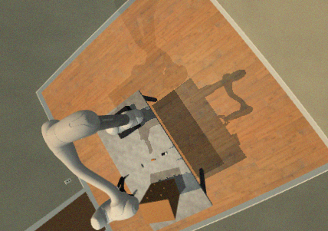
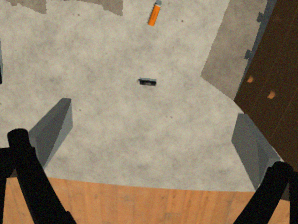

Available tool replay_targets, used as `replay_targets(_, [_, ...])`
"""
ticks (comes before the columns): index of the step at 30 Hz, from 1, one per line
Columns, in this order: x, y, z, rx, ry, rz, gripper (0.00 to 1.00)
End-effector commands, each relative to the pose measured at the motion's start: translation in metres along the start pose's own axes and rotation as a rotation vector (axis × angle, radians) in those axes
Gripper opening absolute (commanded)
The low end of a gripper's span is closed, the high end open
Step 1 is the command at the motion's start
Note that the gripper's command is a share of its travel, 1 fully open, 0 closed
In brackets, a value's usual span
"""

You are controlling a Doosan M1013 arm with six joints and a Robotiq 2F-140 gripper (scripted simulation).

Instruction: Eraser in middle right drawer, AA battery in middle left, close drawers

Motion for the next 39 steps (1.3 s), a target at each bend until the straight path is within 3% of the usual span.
replay_targets(1, [-0.013, 0.028, 0.0, -0.003, 0.015, -0.025, 1.0])
replay_targets(19, [-0.01, 0.028, 0.0, 0.051, 0.015, -0.026, 1.0])
replay_targets(26, [0.019, 0.027, 0.003, 0.492, 0.009, -0.029, 1.0])
replay_targets(28, [0.019, 0.027, 0.003, 0.492, 0.009, -0.029, 1.0])
replay_targets(30, [0.032, 0.026, 0.003, 0.69, 0.006, -0.03, 1.0])
replay_targets(39, [0.088, 0.023, 0.002, 1.259, 0.004, -0.019, 1.0])
Point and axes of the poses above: the point where the finger pads meet when closed, its own x axis out along the fingers, its own z axis across the jaws, y = z × x, the point moved 5 cm from there along -x, back along the fingers, and after that the axes turned 1 degree about -x, right-handed, at the moved point
